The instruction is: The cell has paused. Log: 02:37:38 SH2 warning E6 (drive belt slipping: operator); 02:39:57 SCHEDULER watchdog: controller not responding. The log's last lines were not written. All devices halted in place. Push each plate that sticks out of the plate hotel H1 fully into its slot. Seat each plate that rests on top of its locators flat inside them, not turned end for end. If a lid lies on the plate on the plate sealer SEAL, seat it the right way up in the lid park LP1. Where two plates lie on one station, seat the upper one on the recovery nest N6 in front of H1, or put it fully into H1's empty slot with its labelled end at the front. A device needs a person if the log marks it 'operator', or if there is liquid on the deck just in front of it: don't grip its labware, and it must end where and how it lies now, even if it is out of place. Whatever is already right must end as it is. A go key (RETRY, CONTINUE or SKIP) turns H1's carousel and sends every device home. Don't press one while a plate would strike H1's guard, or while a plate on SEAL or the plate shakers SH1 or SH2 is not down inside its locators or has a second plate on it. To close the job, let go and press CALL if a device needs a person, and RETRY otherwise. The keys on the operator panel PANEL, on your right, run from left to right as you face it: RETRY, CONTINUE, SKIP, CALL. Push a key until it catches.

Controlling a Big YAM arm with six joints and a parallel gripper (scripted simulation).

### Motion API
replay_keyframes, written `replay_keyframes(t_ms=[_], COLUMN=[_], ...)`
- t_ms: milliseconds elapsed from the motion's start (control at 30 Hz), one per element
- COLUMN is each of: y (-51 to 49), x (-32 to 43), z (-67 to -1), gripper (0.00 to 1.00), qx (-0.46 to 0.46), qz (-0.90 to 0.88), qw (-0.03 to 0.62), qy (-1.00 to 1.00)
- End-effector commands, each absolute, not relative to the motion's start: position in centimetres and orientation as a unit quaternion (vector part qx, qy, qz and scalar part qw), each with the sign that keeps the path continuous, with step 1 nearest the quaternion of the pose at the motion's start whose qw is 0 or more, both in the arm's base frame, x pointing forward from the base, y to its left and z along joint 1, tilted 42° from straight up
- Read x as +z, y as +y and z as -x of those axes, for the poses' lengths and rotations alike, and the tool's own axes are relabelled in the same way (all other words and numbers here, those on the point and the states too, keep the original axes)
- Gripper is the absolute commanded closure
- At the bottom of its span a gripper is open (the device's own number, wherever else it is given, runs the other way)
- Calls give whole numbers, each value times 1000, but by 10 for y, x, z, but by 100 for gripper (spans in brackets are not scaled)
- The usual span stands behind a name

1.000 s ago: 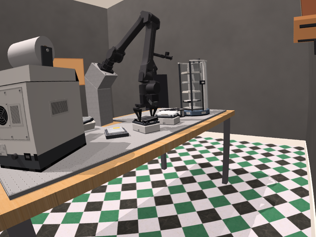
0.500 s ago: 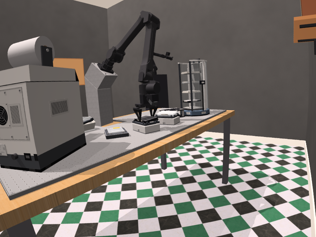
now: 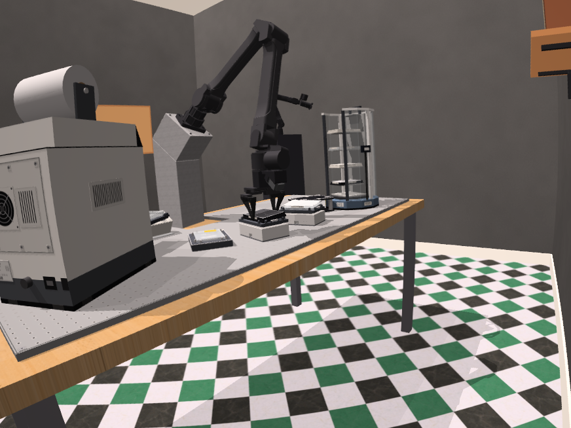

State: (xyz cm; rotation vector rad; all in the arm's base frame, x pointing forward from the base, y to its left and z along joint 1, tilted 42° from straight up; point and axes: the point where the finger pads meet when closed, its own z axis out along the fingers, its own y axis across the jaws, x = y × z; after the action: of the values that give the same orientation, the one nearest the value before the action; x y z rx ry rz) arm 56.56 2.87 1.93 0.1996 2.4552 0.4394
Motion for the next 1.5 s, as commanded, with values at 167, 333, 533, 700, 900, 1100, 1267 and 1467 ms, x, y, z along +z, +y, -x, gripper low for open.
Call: replay_keyframes(t_ms=[167, 333, 533, 700, 900, 1100, 1267, 1467], y=[28, 28, 28, 28, 28, 25, 23, 19], x=[24, 24, 24, 24, 34, 35, 33, 34], z=[-568, -568, -568, -568, -568, -566, -565, -562], gripper=[16, 16, 16, 16, 16, 16, 16, 16], qx=[167, 167, 167, 167, 169, 169, 168, 166], qz=[-77, -77, -77, -77, -80, -83, -83, -85], qw=[320, 320, 320, 320, 330, 326, 323, 321], qy=[929, 929, 929, 929, 925, 927, 928, 928])
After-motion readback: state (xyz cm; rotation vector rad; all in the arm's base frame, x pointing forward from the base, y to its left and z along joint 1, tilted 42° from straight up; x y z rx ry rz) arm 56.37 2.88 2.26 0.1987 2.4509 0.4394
